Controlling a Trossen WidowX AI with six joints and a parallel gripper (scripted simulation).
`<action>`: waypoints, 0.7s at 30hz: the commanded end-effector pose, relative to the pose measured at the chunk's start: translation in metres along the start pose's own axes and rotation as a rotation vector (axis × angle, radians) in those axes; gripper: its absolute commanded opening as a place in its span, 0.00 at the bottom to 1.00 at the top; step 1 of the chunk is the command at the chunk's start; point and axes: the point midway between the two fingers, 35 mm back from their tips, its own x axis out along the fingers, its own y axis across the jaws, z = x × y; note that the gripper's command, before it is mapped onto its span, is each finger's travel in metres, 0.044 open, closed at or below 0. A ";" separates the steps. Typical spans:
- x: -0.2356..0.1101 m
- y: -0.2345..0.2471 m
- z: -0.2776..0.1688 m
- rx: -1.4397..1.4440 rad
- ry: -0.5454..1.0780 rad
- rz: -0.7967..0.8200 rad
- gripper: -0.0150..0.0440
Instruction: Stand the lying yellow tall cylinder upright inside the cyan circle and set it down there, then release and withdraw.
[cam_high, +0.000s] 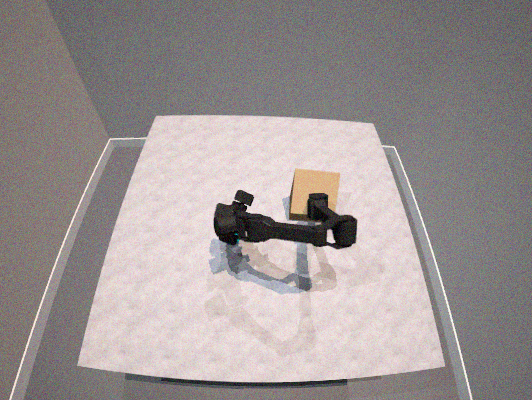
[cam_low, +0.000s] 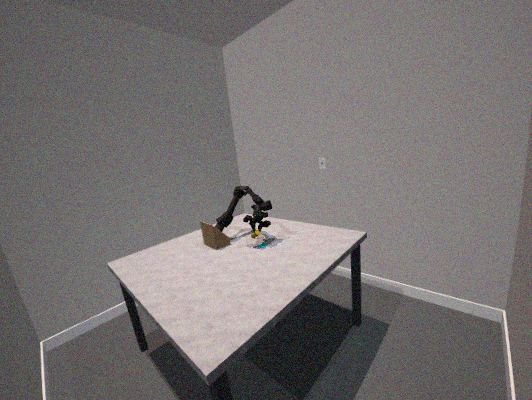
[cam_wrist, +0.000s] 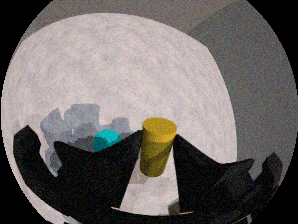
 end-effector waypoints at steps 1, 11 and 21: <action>-0.001 0.000 0.001 0.011 -0.039 -0.009 0.43; -0.002 0.001 0.002 0.025 -0.105 -0.013 0.43; -0.004 0.003 0.003 0.043 -0.171 -0.014 0.43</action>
